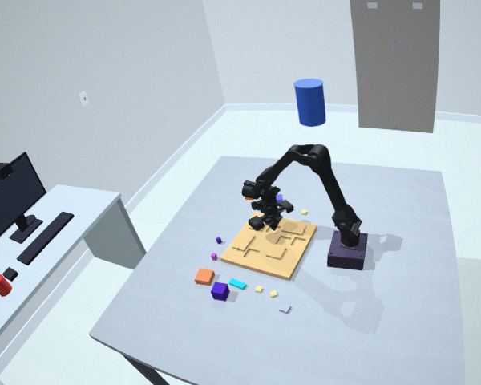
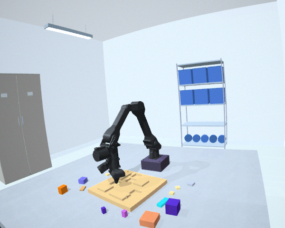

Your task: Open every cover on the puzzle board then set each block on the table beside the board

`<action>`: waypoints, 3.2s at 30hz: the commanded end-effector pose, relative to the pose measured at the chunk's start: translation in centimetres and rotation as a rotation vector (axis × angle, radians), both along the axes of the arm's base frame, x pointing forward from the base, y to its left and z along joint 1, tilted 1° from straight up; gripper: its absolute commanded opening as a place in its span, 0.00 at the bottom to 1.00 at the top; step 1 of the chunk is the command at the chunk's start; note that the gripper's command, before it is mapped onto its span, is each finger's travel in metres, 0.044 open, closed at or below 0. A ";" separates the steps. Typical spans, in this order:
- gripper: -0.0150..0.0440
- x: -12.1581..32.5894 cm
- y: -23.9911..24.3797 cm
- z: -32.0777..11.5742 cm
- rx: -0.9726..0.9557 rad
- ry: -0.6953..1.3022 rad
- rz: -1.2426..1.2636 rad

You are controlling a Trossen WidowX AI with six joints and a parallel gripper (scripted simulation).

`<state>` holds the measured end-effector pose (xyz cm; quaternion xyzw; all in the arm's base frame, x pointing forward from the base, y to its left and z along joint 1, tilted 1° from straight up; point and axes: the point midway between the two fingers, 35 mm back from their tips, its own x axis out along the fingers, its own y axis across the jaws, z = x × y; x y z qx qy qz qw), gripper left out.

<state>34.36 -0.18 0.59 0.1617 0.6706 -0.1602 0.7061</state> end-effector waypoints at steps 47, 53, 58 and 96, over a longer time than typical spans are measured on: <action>0.50 0.1 -0.3 6.2 -0.077 0.020 1.586; 0.50 0.2 -0.3 4.9 -0.077 0.020 1.586; 0.50 0.3 -0.3 3.4 -0.077 0.020 1.586; 0.50 0.3 -0.3 1.9 -0.077 0.020 1.586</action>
